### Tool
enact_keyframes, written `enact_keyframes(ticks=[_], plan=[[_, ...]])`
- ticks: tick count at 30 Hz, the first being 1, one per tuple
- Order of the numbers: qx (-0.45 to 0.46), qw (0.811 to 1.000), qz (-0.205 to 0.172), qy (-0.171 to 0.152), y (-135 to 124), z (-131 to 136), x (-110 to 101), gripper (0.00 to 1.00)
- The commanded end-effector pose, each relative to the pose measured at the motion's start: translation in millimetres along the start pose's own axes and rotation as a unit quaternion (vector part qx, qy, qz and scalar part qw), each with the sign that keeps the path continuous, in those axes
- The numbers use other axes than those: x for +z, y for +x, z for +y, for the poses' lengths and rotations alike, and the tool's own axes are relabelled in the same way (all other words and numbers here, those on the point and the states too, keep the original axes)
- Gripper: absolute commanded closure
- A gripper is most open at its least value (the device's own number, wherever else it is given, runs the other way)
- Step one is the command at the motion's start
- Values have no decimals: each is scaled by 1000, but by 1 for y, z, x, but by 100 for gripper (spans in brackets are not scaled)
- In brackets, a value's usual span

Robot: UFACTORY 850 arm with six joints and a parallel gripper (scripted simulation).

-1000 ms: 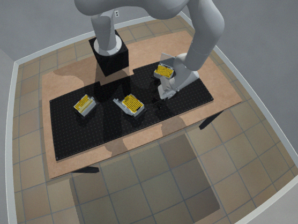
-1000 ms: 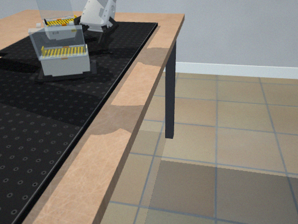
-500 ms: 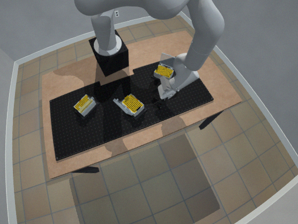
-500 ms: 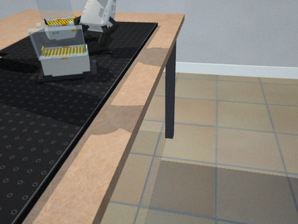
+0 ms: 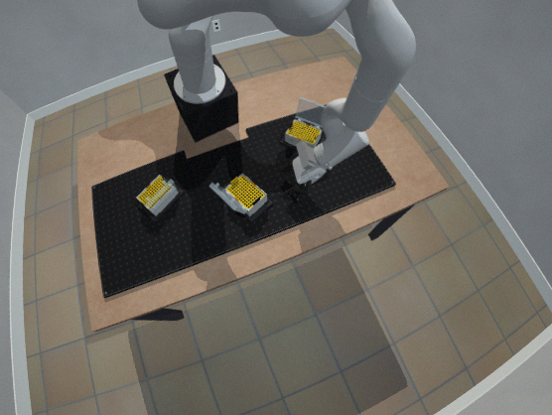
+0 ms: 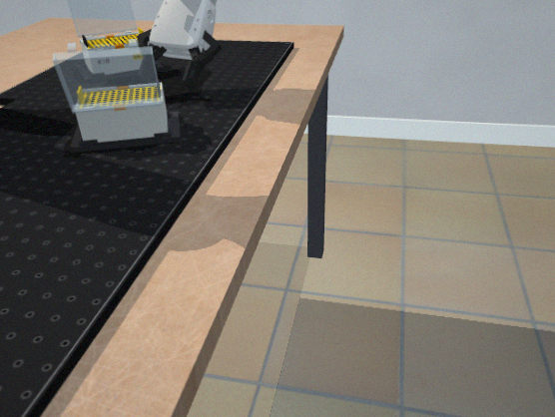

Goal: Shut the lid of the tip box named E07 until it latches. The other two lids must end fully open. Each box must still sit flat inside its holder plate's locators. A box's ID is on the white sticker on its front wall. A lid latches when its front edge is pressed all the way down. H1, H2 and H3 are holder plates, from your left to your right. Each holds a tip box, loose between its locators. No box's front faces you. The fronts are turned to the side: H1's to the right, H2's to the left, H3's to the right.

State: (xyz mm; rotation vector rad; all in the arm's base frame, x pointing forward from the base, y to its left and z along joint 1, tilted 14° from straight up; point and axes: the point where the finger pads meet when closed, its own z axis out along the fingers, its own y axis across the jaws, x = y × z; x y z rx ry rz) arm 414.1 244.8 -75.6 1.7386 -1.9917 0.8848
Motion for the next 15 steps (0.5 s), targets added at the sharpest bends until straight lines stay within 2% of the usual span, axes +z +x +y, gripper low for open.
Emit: enact_keyframes(ticks=[1, 3, 13, 15], plan=[[0, 1000, 0, 0, 0, 0, -1, 0], [0, 1000, 0, 0, 0, 0, -1, 0], [0, 1000, 0, 0, 35, 0, -36, 0], [0, 1000, 0, 0, 35, 0, -36, 0]])
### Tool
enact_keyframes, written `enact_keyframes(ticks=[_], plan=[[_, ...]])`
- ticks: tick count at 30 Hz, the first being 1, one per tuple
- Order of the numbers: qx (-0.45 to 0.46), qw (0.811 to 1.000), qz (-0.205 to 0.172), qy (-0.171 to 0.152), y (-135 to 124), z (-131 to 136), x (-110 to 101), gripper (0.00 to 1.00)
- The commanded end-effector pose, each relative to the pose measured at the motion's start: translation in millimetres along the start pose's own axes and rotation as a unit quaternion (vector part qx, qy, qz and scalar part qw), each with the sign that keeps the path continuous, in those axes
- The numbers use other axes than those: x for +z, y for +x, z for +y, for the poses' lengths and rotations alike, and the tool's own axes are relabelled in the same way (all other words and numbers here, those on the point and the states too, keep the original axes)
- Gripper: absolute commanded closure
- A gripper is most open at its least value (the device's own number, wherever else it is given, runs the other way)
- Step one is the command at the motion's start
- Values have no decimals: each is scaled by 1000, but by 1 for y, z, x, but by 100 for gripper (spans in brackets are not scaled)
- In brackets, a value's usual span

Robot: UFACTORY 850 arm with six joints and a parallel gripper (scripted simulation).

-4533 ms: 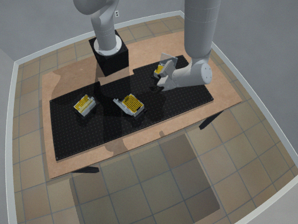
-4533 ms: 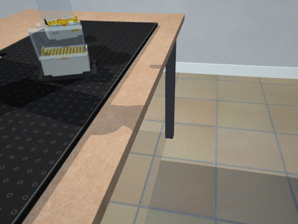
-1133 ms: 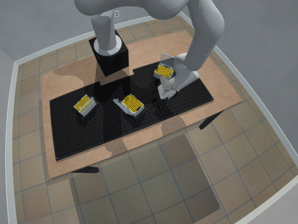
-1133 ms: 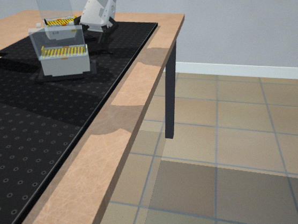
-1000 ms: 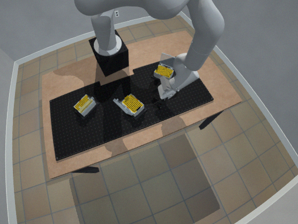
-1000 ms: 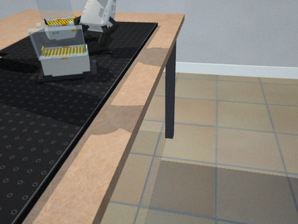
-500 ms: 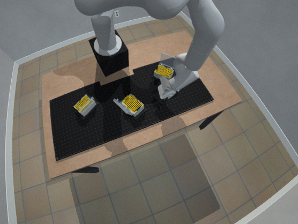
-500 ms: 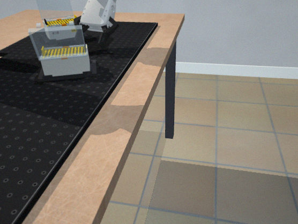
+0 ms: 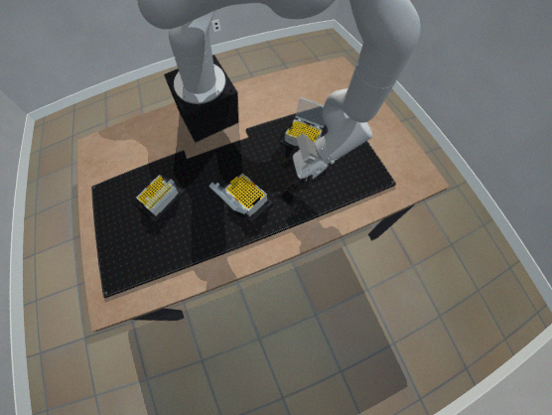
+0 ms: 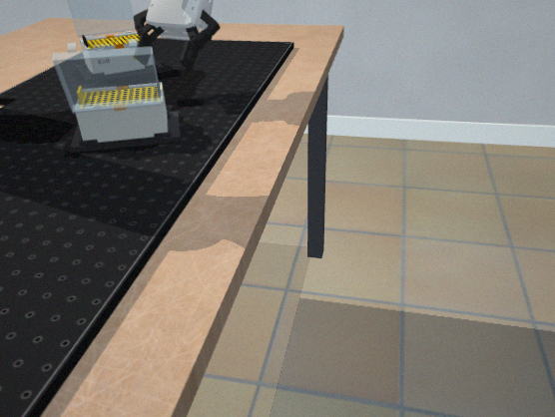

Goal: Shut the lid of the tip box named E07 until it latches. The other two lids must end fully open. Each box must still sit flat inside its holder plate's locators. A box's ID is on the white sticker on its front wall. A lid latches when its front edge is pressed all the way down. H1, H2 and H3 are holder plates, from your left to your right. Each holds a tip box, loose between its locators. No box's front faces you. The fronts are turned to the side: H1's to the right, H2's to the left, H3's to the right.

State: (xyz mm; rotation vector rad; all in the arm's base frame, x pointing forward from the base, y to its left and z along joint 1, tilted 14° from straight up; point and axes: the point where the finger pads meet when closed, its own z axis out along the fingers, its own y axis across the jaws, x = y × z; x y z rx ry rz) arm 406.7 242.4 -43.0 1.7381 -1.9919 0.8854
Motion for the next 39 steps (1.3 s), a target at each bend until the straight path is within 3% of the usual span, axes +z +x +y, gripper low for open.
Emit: enact_keyframes(ticks=[1, 26, 36, 39], plan=[[0, 1000, 0, 0, 15, 0, -16, 0], [0, 1000, -1, 0, 96, 0, -97, 0], [0, 1000, -1, 0, 96, 0, -97, 0], [35, 999, -1, -35, 107, -5, -87, 0]])
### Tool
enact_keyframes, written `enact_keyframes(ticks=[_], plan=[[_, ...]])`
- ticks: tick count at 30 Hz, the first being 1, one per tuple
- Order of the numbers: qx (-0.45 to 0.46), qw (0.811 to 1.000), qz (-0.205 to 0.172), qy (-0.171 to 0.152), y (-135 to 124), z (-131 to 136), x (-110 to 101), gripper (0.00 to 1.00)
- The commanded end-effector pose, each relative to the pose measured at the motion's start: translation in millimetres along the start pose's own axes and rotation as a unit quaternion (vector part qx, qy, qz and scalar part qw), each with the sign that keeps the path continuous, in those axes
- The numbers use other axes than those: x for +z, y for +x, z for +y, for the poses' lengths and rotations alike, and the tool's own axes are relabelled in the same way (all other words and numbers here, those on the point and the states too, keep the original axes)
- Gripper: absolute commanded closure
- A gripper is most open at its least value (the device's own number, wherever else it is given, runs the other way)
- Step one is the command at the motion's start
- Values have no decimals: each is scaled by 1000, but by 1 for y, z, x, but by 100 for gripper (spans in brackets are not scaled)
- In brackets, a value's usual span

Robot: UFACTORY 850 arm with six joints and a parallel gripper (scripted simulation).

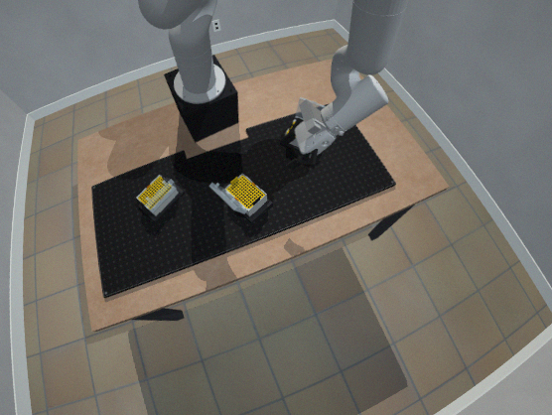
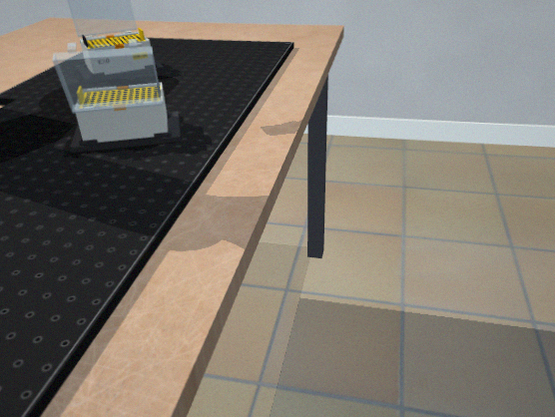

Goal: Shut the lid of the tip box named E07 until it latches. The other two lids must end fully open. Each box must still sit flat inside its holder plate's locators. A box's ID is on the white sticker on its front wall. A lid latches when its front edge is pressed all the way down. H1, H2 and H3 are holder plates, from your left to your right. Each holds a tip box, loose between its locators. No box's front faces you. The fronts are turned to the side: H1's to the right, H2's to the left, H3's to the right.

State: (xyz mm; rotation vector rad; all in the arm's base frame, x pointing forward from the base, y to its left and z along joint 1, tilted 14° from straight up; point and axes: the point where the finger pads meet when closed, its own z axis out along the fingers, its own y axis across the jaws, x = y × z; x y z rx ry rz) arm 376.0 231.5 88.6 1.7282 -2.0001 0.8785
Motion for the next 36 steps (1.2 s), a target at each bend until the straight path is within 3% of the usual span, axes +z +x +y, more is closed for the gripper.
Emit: enact_keyframes(ticks=[1, 9, 36], plan=[[44, 998, 0, -43, 13, -6, 11, 0], [131, 983, 0, -130, 40, -19, 38, 0], [131, 983, 0, -130, 113, -52, 111, 0]])
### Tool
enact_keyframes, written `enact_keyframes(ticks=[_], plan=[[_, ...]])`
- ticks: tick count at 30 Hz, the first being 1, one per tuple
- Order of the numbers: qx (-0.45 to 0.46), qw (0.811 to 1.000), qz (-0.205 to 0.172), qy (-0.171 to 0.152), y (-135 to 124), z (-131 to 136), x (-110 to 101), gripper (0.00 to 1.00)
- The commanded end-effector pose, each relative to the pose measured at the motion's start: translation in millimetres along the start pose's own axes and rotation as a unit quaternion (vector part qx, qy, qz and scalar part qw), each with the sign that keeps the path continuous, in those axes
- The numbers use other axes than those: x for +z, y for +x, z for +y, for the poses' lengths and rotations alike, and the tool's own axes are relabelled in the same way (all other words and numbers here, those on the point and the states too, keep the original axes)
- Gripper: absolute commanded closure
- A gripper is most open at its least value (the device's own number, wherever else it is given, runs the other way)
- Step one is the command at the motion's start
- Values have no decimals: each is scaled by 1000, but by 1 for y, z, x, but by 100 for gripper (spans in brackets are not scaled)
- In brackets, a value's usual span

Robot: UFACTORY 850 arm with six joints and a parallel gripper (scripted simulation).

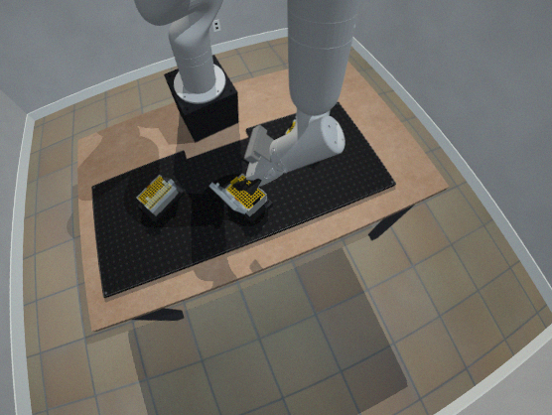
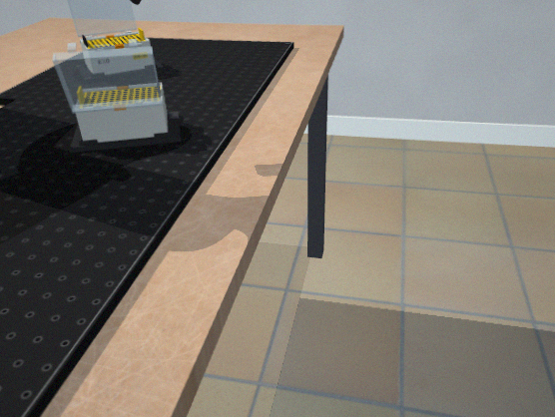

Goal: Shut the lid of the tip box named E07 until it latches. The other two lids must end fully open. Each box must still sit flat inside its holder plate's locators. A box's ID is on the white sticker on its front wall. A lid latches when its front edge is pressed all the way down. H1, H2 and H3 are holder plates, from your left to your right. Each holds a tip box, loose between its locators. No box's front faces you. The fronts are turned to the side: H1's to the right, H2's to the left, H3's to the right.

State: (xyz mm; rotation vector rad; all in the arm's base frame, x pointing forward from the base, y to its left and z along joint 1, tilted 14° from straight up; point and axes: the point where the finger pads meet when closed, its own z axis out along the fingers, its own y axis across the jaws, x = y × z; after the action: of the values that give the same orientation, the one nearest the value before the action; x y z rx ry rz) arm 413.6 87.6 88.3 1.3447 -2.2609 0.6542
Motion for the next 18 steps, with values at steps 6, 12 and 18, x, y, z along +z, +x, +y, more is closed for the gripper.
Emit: enact_keyframes(ticks=[6, 12, 18], plan=[[0, 1000, -1, 1, 9, -13, 9, 0], [24, 999, -1, -23, 16, -16, 16, 0], [94, 991, -1, -93, 37, -24, 37, 0]])
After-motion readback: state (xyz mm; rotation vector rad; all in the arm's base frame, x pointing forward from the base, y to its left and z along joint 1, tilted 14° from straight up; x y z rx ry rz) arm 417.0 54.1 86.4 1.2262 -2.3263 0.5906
